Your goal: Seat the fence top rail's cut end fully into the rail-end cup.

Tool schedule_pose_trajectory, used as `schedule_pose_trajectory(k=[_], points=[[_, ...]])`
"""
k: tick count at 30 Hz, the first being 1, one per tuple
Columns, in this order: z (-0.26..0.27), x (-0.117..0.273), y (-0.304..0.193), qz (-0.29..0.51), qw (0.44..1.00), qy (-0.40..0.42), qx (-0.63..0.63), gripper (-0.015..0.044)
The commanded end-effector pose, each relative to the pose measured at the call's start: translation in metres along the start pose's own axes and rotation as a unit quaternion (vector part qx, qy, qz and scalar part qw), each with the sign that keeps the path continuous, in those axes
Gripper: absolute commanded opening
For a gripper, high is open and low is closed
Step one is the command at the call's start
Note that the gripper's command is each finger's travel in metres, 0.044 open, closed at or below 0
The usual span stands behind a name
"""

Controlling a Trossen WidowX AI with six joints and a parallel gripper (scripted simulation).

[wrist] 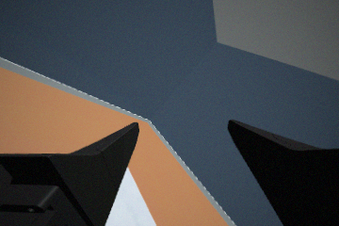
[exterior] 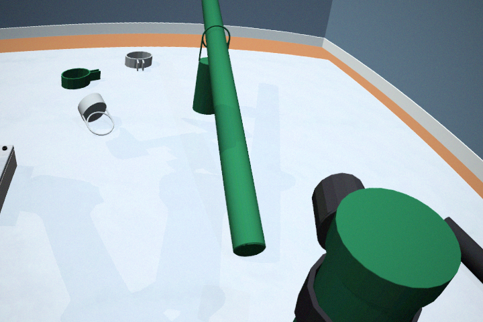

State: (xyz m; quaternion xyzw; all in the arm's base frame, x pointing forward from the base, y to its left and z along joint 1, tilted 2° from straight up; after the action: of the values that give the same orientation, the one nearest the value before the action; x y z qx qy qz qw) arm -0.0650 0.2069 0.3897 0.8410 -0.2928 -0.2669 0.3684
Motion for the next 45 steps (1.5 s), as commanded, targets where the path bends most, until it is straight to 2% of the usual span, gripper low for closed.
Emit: schedule_pose_trajectory(k=[1,5,10,16,21,31,39,41,45], points=[[-0.048,0.011,-0.027,0.078,0.991,-0.097,-0.046,0.044],[-0.093,0.037,-0.057,0.158,0.962,-0.2,-0.097,0.044],[-0.138,0.086,-0.092,0.244,0.898,-0.325,-0.167,0.044],[-0.173,0.166,-0.12,0.313,0.784,-0.479,-0.241,0.044],[-0.183,0.241,-0.132,0.354,0.664,-0.591,-0.292,0.044],[-0.141,0.395,-0.119,0.397,0.352,-0.762,-0.371,0.044],[-0.068,0.476,-0.08,0.408,0.1,-0.805,-0.418,0.044],[-0.061,0.481,-0.076,0.408,0.081,-0.806,-0.422,0.044],[-0.061,0.481,-0.076,0.408,0.081,-0.806,-0.422,0.044]])
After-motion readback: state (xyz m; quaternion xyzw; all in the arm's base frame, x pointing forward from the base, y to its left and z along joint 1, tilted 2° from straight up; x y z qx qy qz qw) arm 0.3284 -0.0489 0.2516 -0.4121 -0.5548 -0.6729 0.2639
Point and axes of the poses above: the point midway between the two fingers, 35 mm back from their tips, its own x axis back along the fingers, its own z axis across the jaws, y = z × x, the point moved 1 cm from there along x, back along the fingers, and after that the axes turned 7 degrees about -x, right-handed, at the moved point
